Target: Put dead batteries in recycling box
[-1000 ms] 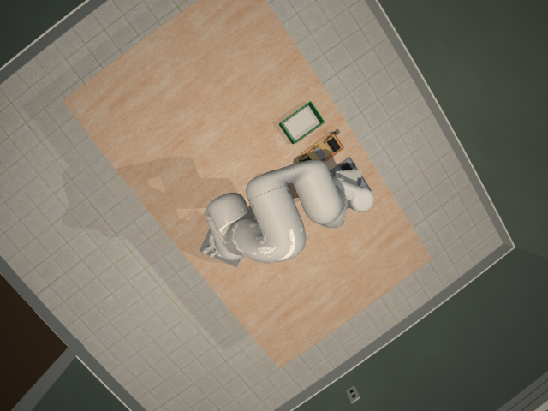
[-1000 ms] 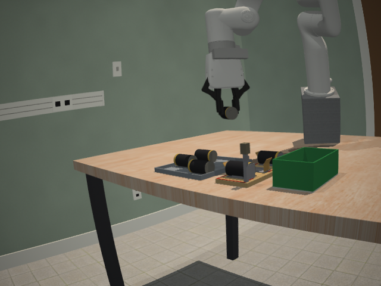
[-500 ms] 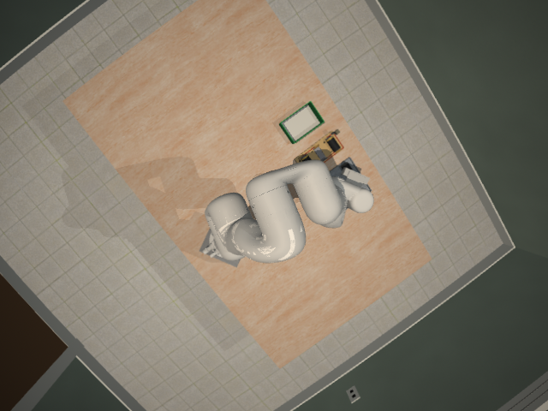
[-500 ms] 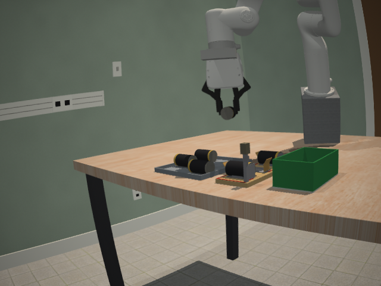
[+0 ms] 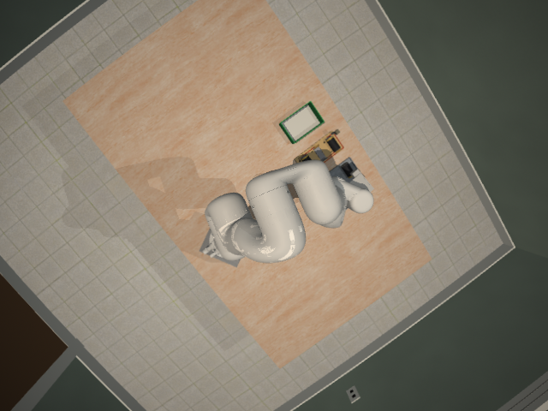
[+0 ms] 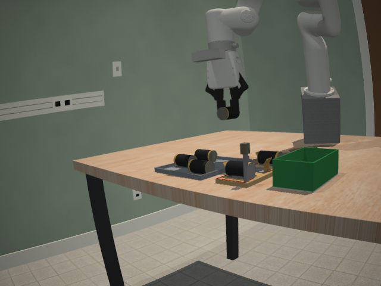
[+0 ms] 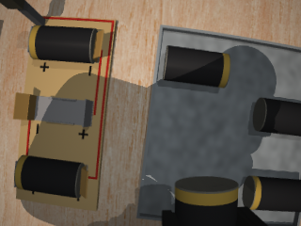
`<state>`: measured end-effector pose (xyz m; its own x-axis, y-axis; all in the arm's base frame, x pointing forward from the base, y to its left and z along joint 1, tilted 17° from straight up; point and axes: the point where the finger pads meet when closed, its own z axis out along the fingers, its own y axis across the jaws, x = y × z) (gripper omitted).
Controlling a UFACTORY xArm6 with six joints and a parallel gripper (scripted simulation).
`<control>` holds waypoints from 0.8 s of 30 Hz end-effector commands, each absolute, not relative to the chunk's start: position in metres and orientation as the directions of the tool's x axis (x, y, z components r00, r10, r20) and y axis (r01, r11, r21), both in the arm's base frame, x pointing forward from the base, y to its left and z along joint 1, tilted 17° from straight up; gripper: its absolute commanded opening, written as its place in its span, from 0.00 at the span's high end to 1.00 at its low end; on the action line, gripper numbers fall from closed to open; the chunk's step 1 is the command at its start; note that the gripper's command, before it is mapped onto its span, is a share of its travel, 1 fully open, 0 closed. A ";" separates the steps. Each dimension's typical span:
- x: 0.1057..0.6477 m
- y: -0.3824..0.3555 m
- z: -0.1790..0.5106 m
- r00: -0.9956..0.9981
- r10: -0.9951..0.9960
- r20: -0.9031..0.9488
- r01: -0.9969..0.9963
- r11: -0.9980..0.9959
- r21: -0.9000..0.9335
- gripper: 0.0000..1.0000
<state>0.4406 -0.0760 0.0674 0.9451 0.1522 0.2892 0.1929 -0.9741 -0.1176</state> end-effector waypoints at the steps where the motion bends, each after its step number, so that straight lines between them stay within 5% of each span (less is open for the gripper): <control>1: 0.442 -0.076 0.069 0.969 -0.031 0.245 0.006 -0.988 -0.151 0.72; 24: 0.442 -0.076 0.069 0.754 -0.651 0.094 -0.609 -0.745 -0.272 0.72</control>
